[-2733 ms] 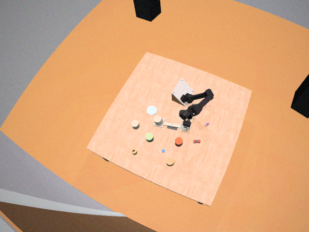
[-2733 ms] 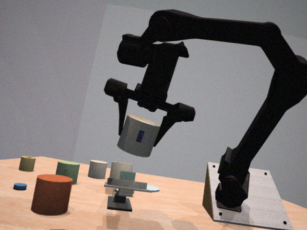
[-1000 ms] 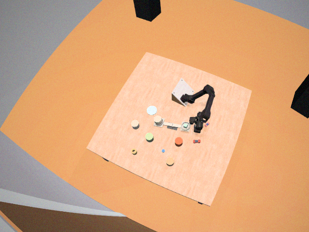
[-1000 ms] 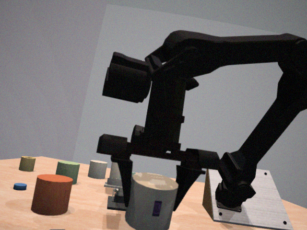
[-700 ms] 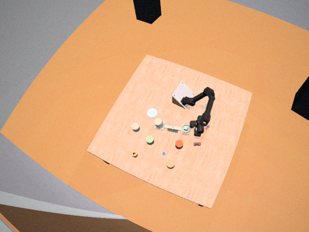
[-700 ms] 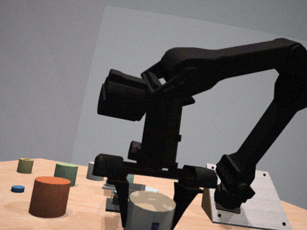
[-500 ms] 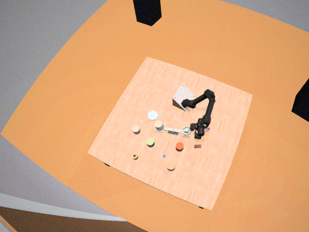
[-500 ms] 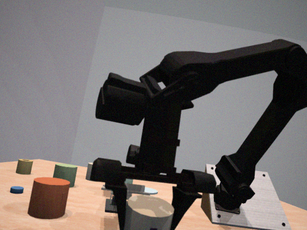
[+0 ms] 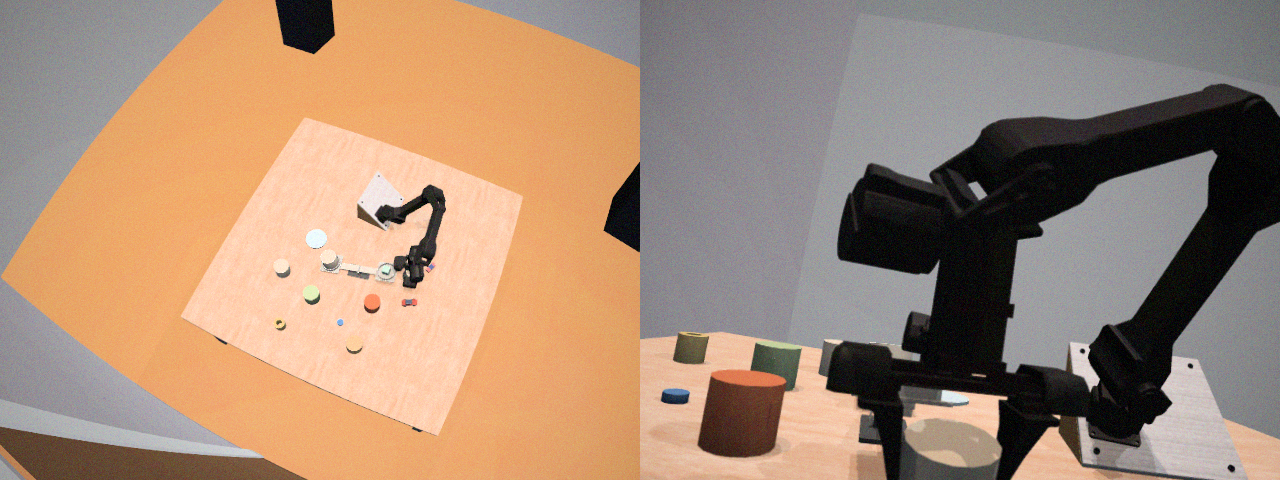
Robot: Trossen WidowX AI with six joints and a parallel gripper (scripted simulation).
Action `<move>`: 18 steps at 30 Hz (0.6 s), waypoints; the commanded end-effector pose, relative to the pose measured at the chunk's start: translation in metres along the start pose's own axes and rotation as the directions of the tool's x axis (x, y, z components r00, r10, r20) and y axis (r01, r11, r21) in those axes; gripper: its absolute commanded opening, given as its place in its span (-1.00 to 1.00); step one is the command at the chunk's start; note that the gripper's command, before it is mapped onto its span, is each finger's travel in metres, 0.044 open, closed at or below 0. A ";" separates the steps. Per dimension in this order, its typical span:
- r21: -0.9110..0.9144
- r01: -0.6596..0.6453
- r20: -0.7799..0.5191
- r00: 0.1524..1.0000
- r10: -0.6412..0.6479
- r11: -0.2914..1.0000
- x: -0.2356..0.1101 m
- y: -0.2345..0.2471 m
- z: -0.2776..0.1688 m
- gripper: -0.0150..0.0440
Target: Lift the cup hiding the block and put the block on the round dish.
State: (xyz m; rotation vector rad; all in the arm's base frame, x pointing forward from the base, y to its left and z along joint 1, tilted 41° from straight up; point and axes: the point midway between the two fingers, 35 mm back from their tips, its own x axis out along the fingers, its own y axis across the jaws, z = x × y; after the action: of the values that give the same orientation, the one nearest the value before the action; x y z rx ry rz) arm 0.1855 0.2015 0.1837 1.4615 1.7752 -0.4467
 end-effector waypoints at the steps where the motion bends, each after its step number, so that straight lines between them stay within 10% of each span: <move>1: -0.002 0.001 -0.001 1.000 -0.001 1.000 0.000 0.000 0.000 0.40; 8: -0.002 0.001 0.001 1.000 -0.001 1.000 -0.009 0.001 0.000 1.00; 18: 0.001 -0.017 0.016 1.000 0.017 1.000 -0.057 0.002 0.002 0.82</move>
State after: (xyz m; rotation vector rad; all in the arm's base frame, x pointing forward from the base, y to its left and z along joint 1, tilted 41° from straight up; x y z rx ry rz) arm 0.1895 0.1653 0.2228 1.4663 1.7571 -0.4513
